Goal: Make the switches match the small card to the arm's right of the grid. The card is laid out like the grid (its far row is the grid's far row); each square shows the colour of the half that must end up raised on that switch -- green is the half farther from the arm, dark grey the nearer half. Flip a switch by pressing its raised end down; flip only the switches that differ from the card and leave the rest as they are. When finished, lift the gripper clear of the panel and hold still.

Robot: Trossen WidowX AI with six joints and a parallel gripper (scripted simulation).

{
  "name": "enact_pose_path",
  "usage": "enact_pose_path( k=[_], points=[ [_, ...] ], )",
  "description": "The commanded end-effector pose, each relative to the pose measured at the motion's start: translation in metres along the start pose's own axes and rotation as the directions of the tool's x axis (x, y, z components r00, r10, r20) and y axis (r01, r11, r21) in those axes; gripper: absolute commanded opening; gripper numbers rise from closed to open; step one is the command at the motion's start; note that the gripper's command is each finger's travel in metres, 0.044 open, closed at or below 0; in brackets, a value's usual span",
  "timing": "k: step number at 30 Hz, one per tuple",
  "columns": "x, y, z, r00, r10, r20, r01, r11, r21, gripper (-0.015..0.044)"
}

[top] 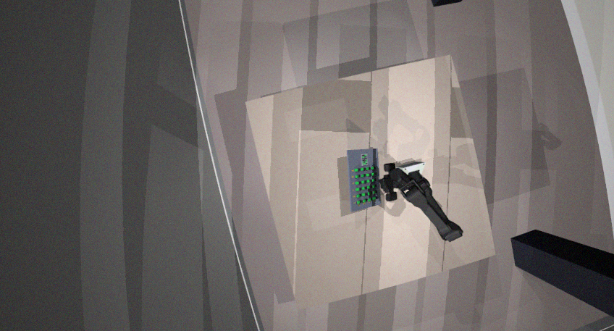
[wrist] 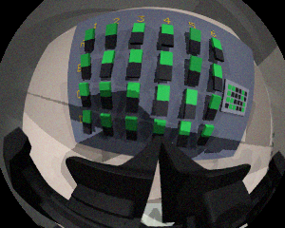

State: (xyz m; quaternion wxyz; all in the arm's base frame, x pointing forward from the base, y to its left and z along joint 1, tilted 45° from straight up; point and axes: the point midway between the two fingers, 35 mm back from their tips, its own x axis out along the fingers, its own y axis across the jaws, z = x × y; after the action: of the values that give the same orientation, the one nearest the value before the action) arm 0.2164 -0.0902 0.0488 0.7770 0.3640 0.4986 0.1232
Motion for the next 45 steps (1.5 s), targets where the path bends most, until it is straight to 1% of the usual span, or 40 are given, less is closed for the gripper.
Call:
enact_pose_path(
  k=[1,15,45],
  points=[
    [0.007,0.000,0.000,1.000,0.004,0.001,-0.004,1.000,0.006,0.0000],
    [0.026,0.000,0.000,1.000,0.004,0.001,-0.004,1.000,0.006,0.0000],
    [0.028,0.000,0.000,1.000,0.004,0.001,-0.004,1.000,0.006,0.0000]
  ],
)
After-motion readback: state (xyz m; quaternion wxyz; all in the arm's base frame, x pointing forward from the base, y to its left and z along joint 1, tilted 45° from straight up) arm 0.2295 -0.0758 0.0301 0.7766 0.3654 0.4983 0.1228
